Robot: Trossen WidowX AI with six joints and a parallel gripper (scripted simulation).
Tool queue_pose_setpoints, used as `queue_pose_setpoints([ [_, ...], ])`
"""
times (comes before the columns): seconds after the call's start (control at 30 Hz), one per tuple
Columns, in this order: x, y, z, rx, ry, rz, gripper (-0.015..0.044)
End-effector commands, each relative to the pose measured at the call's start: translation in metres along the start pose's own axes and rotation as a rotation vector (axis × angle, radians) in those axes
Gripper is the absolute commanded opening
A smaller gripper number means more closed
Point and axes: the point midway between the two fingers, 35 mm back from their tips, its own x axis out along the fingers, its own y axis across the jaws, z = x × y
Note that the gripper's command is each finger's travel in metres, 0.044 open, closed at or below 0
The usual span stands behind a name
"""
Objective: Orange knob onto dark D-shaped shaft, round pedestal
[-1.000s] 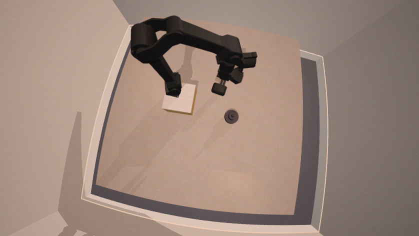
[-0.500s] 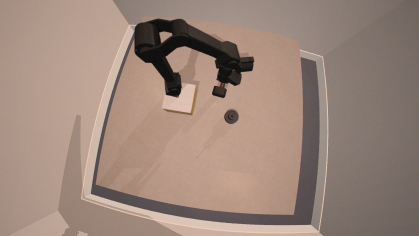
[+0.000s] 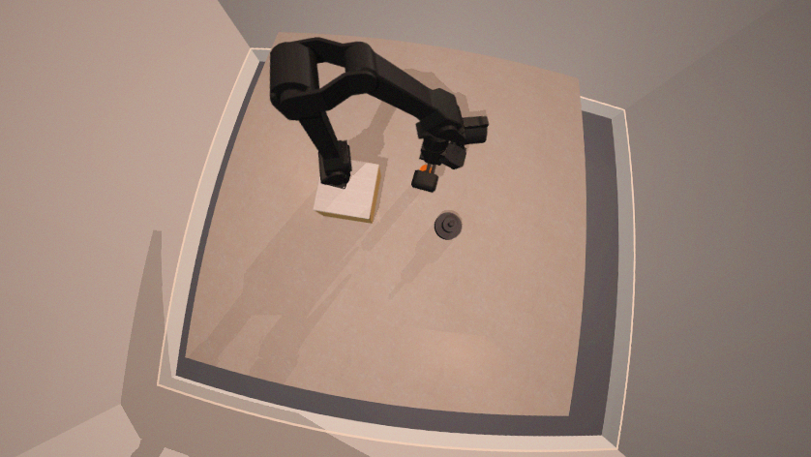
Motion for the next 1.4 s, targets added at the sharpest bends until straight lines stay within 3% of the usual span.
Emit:
queue_pose_setpoints([
  [0.0,0.011,-0.001,-0.002,-0.007,0.013,-0.009,0.044],
  [1.2,0.066,-0.002,-0.004,-0.007,0.013,-0.009,0.044],
  [1.37,0.066,-0.002,-0.004,-0.007,0.013,-0.009,0.0309],
])
